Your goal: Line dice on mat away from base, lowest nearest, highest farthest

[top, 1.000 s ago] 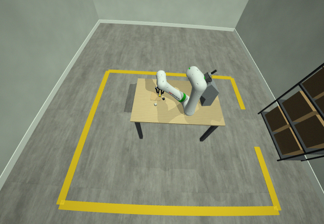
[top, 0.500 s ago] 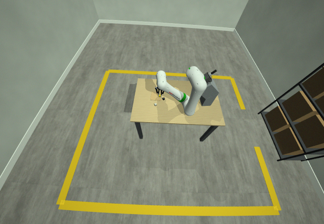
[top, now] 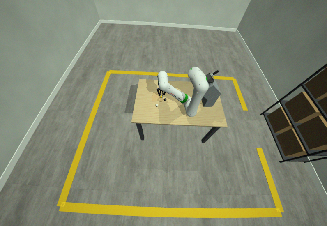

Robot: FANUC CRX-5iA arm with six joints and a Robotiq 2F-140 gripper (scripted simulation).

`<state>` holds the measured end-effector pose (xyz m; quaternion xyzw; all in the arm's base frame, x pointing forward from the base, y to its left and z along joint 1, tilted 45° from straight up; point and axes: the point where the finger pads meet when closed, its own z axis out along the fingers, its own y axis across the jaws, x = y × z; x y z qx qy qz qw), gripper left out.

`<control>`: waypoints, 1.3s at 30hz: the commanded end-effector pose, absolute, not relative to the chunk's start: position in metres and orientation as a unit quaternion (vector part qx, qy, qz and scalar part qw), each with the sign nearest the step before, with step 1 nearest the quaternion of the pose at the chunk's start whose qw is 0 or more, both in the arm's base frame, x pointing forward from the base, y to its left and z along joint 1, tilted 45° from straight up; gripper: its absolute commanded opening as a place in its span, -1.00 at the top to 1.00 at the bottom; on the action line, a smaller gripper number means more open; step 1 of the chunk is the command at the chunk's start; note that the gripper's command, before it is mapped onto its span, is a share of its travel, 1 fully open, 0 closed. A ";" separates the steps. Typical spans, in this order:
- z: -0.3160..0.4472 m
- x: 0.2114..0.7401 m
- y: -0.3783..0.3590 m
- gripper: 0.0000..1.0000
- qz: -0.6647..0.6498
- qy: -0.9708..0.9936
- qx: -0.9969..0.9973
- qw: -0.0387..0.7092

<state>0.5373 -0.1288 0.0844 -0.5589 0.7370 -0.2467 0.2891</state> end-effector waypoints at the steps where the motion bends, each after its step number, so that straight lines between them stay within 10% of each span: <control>1: 0.085 0.537 -0.129 0.75 -0.247 0.737 -0.559 0.289; 39: 0.085 0.537 -0.129 0.51 -0.247 0.737 -0.559 0.289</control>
